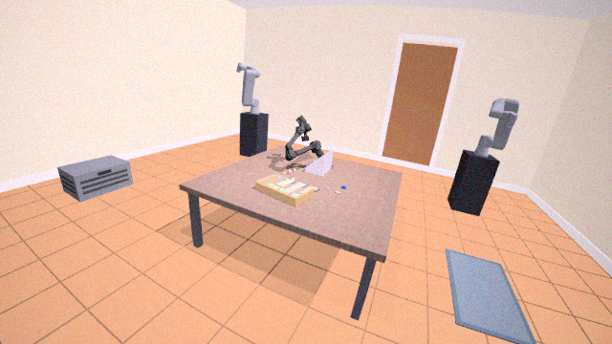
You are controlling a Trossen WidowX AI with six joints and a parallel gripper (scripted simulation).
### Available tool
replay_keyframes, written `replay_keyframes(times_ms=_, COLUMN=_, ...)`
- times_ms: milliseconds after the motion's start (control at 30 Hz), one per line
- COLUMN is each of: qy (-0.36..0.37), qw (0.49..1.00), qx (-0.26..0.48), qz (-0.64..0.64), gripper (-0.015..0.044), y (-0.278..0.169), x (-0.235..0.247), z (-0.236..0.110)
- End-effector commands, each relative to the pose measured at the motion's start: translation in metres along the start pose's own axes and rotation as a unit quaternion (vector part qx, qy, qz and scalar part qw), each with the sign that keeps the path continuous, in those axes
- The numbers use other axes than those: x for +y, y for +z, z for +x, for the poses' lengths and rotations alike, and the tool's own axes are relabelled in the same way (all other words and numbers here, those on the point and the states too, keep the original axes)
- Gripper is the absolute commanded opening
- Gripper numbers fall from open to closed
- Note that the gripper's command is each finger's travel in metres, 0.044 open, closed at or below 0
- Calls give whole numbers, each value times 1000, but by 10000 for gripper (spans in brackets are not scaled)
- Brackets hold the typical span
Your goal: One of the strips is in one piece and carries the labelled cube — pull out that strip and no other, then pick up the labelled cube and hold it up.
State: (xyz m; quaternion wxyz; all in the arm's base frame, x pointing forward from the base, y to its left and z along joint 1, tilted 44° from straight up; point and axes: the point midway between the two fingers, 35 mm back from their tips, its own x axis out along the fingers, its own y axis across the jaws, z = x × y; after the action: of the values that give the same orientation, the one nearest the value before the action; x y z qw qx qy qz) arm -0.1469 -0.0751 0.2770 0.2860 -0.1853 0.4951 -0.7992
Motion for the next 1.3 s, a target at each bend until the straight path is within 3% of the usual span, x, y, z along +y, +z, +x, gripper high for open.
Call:
replay_keyframes(times_ms=0, qy=-3, qw=1000, qx=6, qz=2, gripper=400, y=-2, x=-1, z=0)
replay_keyframes(times_ms=267, qy=-128, qw=956, qx=244, qz=98, gripper=400, y=-104, x=-43, z=-32)
replay_keyframes(times_ms=567, qy=-286, qw=809, qx=480, qz=181, gripper=400, y=-192, x=-63, z=-135)
replay_keyframes(times_ms=900, qy=-457, qw=535, qx=668, qz=242, gripper=400, y=-218, x=-36, z=-292)
replay_keyframes(times_ms=1267, qy=-598, qw=170, qx=737, qz=265, gripper=400, y=-158, x=53, z=-430)
